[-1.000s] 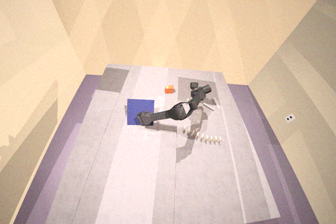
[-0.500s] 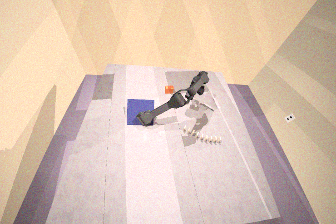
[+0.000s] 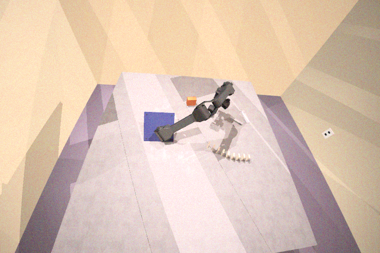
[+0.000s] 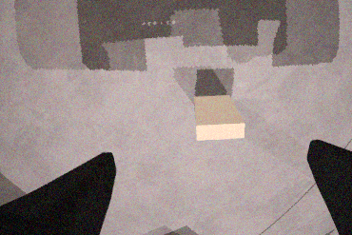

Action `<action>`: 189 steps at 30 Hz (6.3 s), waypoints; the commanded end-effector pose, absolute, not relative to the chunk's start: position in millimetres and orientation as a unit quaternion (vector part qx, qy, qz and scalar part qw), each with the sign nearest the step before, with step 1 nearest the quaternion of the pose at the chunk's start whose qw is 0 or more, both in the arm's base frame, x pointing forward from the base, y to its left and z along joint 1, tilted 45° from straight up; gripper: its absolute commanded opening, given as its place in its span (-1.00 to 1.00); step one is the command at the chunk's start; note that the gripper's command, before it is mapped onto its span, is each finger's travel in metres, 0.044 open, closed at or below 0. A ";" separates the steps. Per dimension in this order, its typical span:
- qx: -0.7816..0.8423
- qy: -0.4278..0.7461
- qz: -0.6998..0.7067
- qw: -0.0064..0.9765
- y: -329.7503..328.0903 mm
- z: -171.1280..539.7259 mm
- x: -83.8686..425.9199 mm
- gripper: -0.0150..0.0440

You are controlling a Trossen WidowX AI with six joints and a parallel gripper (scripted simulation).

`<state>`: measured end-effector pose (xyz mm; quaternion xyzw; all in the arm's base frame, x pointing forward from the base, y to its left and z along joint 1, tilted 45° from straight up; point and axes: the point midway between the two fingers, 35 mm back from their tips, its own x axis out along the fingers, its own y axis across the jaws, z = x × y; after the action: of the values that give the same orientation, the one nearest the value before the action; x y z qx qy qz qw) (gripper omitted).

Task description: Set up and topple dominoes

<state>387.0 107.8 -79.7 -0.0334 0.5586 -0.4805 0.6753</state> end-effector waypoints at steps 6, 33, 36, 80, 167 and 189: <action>-0.039 0.560 -0.484 0.672 80.0 -102.6 380.9 1.00; -0.039 0.560 -0.484 0.672 69.7 -112.9 379.4 -0.13; -0.039 0.560 -0.484 0.672 69.7 -112.9 379.4 -0.13; -0.045 0.562 -0.485 0.668 -3.8 133.3 275.4 -0.13; -0.504 0.741 0.055 0.441 -14.8 88.8 242.0 -0.49; -0.504 0.741 0.055 0.441 -14.8 88.8 242.0 -0.49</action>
<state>243.1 -14.9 89.9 -0.5044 0.7398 0.0512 0.4423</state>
